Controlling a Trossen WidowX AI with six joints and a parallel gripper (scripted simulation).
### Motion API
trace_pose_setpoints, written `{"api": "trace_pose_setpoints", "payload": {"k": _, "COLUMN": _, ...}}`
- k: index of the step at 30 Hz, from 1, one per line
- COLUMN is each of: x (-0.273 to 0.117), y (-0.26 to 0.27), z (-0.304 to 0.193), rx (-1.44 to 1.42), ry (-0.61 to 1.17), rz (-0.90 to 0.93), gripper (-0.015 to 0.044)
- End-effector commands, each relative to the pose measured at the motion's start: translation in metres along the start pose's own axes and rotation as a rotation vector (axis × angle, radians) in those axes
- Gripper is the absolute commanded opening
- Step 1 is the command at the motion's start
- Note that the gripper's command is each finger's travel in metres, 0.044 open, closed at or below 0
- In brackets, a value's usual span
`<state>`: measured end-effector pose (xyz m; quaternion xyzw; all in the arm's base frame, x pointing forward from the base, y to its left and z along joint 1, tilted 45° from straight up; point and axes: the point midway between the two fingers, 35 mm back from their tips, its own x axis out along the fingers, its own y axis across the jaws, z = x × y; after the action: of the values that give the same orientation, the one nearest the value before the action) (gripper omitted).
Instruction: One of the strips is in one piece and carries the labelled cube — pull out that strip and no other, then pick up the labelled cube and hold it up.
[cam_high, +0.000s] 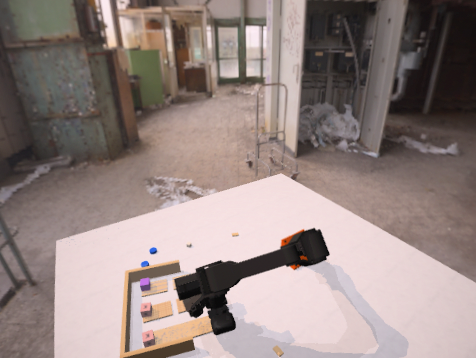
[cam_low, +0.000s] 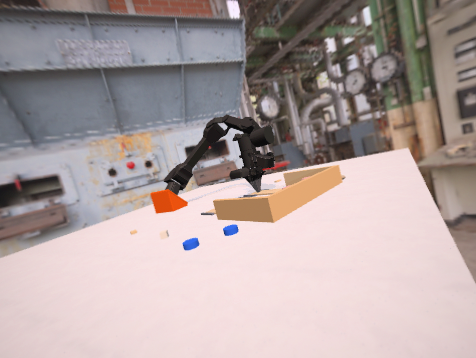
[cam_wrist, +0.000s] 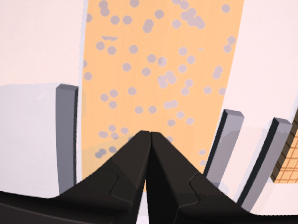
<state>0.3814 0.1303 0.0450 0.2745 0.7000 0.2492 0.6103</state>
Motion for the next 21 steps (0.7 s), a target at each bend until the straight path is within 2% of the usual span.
{"api": "trace_pose_setpoints", "payload": {"k": 1, "x": 0.0036, "y": 0.0012, "z": -0.0010, "rx": 0.003, "ry": 0.006, "rz": 0.003, "gripper": 0.0000}}
{"api": "trace_pose_setpoints", "payload": {"k": 21, "x": 0.0056, "y": 0.0012, "z": 0.0000, "rx": 0.003, "ry": 0.006, "rz": 0.004, "gripper": 0.0000}}
